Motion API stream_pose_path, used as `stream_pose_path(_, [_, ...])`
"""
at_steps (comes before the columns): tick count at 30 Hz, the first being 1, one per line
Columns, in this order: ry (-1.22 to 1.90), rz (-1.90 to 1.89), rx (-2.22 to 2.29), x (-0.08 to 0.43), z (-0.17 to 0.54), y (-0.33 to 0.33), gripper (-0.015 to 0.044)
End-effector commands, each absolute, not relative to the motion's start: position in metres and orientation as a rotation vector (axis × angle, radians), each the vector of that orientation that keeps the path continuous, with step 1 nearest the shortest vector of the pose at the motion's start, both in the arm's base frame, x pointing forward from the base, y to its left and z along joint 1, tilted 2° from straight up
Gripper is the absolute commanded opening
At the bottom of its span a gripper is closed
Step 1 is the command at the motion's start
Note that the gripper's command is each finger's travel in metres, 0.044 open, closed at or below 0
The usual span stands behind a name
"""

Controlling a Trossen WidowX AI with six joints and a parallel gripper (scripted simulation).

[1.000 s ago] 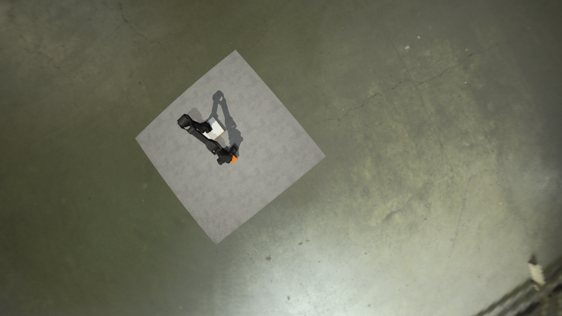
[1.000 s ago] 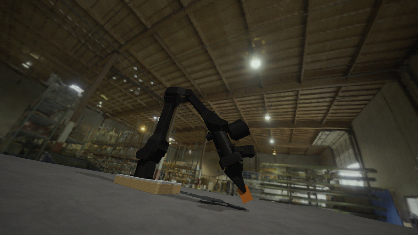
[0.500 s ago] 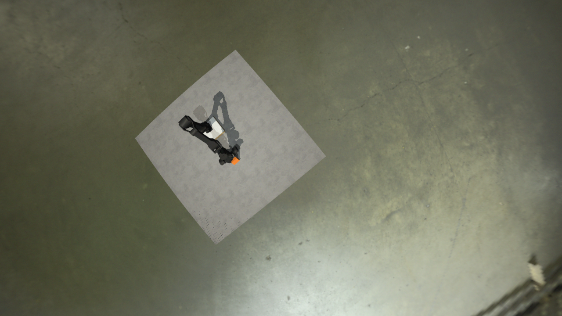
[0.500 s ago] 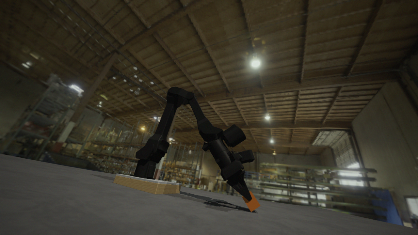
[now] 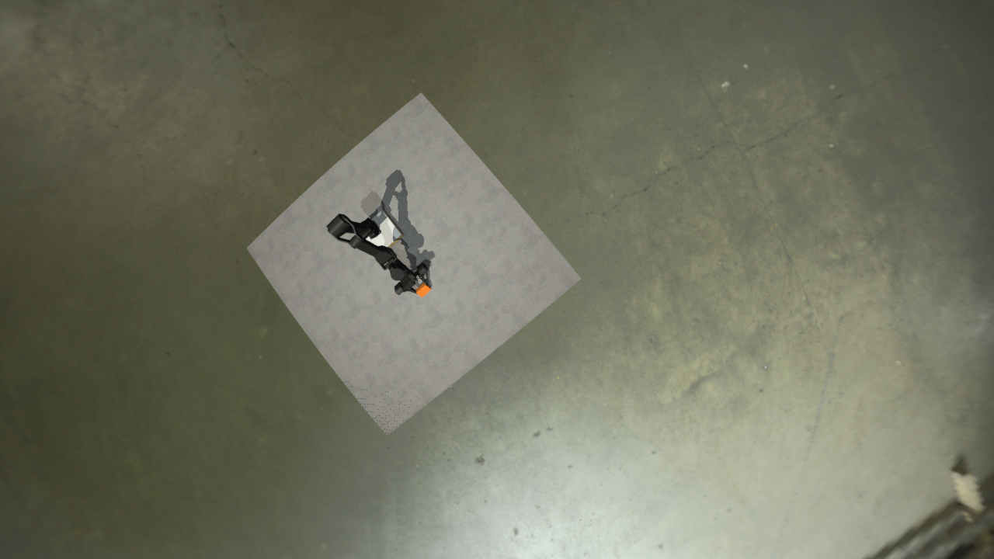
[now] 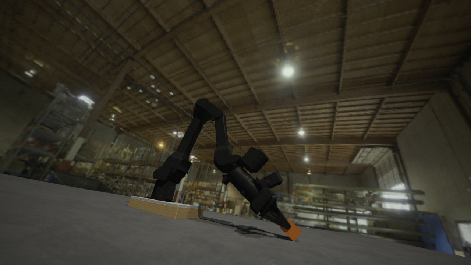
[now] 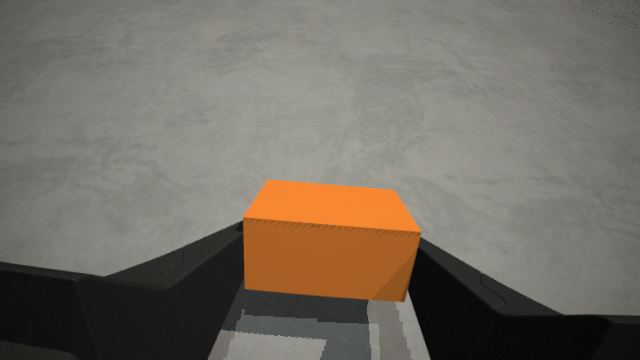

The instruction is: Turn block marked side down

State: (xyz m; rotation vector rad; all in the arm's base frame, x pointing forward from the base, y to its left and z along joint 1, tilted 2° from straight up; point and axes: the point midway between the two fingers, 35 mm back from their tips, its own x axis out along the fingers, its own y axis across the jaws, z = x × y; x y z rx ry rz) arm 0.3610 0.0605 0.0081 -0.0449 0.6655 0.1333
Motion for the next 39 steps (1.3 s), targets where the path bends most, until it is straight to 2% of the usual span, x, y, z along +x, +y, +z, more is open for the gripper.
stream_pose_path(1, [0.649,0.131,-0.050,0.352,-0.003,0.058,0.0000])
stream_pose_path(16, [0.456,0.133,-0.036,0.334,0.003,0.055,0.0000])
stream_pose_path(34, [0.436,0.133,-0.034,0.334,0.007,0.055,0.0000])
stream_pose_path(39, [0.436,0.133,-0.034,0.334,0.007,0.055,0.0131])
